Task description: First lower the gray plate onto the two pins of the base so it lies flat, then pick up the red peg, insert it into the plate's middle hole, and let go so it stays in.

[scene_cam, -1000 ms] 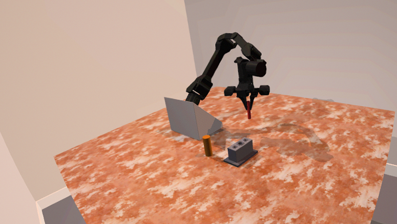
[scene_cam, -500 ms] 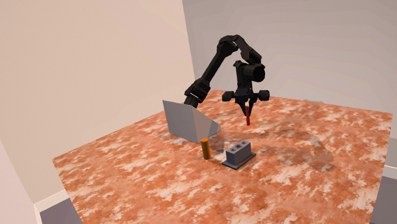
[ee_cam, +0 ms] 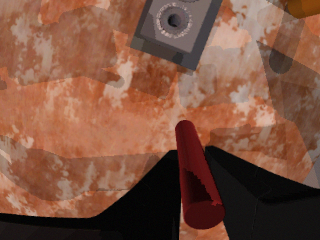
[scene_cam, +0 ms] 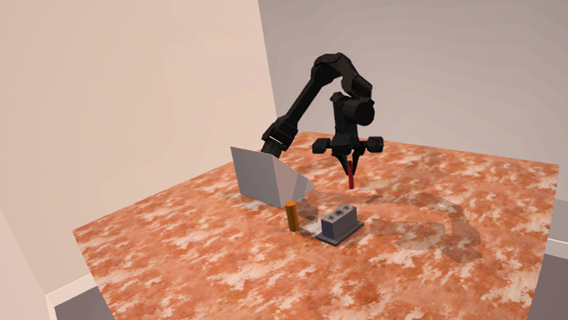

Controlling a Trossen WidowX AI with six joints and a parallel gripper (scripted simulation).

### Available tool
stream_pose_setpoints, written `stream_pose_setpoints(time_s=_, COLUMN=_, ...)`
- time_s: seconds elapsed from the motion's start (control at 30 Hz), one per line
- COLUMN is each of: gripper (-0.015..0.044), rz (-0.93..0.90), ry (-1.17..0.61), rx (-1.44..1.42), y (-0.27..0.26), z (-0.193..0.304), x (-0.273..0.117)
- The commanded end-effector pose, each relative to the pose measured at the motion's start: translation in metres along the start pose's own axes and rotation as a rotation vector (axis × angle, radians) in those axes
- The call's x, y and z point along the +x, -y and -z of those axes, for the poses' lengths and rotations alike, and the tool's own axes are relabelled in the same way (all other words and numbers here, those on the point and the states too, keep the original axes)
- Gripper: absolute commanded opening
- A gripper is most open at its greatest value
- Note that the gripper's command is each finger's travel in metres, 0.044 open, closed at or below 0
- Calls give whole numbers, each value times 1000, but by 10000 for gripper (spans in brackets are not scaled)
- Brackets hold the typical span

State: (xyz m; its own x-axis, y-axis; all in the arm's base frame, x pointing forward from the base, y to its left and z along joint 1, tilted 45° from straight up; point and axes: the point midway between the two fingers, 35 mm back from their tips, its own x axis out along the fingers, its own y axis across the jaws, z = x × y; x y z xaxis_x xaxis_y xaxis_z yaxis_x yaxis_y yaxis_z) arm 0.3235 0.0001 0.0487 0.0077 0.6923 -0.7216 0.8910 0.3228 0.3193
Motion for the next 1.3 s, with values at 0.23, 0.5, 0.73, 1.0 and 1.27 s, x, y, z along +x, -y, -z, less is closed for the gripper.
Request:
stream_pose_setpoints(time_s=0.23, gripper=0, rz=0, ry=5, rx=-4, y=2, z=-33, x=-1)
stream_pose_setpoints(time_s=0.5, gripper=0, rz=-1, ry=3, rx=-6, y=5, z=-59, x=0)
stream_pose_setpoints(time_s=0.73, gripper=0, rz=-2, ry=1, rx=-8, y=10, z=-80, x=2)
stream_pose_setpoints(time_s=1.0, gripper=0, rz=-5, ry=-2, rx=-9, y=15, z=-103, x=5)
stream_pose_setpoints(time_s=1.27, gripper=0, rz=-5, ry=-2, rx=-9, y=17, z=-104, x=5)
